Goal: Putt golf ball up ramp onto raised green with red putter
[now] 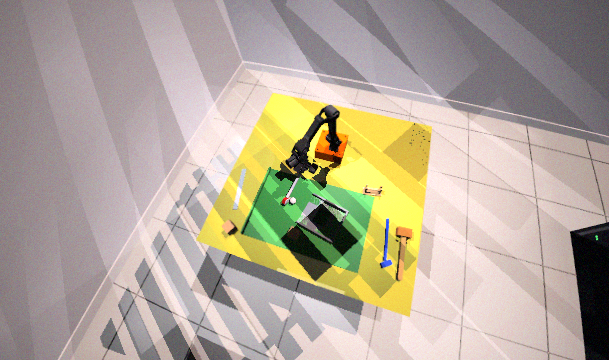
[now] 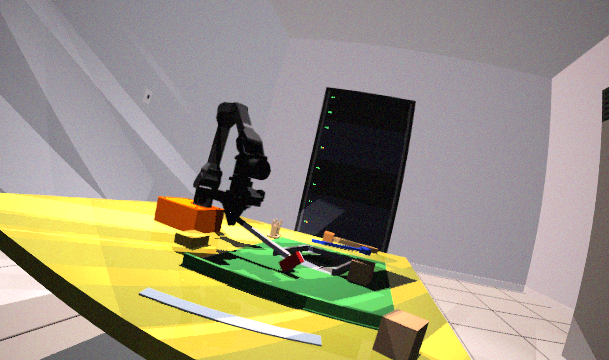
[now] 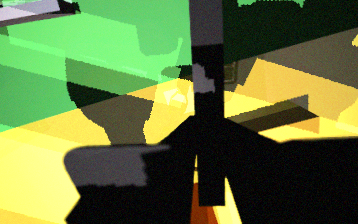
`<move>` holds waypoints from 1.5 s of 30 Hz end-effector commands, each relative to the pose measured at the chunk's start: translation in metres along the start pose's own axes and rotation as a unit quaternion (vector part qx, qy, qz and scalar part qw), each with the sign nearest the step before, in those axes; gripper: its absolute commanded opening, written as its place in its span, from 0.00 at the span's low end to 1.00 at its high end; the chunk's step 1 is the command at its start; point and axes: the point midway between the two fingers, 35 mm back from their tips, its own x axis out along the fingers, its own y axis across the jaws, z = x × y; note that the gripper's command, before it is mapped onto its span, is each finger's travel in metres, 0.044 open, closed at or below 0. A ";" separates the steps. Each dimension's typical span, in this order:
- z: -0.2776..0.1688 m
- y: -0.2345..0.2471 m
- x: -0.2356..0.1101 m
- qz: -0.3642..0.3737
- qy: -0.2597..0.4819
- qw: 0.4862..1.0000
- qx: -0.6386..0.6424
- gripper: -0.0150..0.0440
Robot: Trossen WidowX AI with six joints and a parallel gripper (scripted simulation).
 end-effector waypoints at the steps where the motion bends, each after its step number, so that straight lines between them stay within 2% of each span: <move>1: -0.005 0.020 0.001 0.000 -0.003 1.000 0.007 0.25; 6: -0.005 0.019 -0.008 0.000 -0.003 1.000 0.007 0.25; 15: -0.006 0.019 -0.058 0.000 -0.003 1.000 0.007 0.25; 45: -0.007 0.020 -0.051 0.002 0.001 1.000 0.004 0.25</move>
